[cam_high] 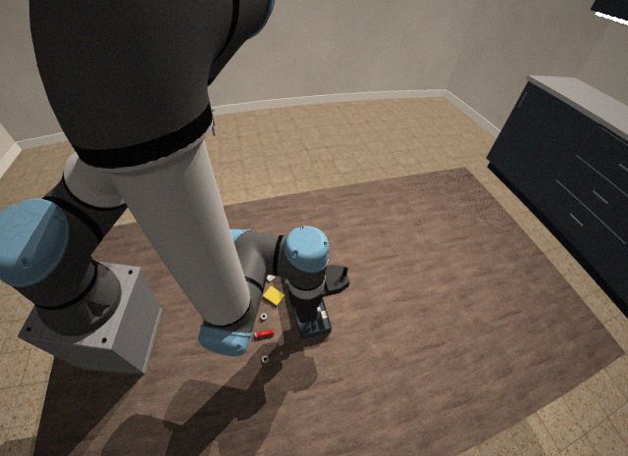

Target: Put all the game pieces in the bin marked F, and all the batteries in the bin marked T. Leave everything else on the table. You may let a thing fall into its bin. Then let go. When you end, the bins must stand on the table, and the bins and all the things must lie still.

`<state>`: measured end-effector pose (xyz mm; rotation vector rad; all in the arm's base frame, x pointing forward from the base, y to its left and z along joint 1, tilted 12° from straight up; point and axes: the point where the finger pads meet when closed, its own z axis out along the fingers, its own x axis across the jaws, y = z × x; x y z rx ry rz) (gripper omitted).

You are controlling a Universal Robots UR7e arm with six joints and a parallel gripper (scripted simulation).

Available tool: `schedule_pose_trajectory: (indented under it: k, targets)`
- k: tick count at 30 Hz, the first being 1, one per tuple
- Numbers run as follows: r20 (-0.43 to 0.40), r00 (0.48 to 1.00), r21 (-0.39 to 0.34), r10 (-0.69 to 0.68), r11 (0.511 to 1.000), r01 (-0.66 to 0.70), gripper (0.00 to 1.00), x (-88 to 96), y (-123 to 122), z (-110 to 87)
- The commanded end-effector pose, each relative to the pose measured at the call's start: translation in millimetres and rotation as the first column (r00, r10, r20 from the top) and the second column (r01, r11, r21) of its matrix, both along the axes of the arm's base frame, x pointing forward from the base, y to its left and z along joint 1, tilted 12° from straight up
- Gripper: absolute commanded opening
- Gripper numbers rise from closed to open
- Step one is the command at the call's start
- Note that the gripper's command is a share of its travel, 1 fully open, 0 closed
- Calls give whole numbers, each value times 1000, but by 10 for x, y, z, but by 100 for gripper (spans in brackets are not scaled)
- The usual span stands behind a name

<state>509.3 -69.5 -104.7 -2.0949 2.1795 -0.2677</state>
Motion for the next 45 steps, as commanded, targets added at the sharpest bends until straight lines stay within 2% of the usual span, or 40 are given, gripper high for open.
schedule_pose_trajectory:
  k: [1, 9, 15, 24, 39, 45]
  targets:
    - [1, 1000, -1, 0, 1000, 0, 31, -11, 3, 81]
    - [1, 1000, -1, 0, 1000, 0, 31, -27, 7, 160]
    - [1, 1000, -1, 0, 1000, 0, 31, -73, 19, 385]
    - [1, 1000, -1, 0, 1000, 0, 31, -73, 19, 385]
    - [1, 1000, 0, 0, 1000, 0, 31, -36, 768, 353]
    - [1, 1000, 0, 0, 1000, 0, 31, -32, 858, 349]
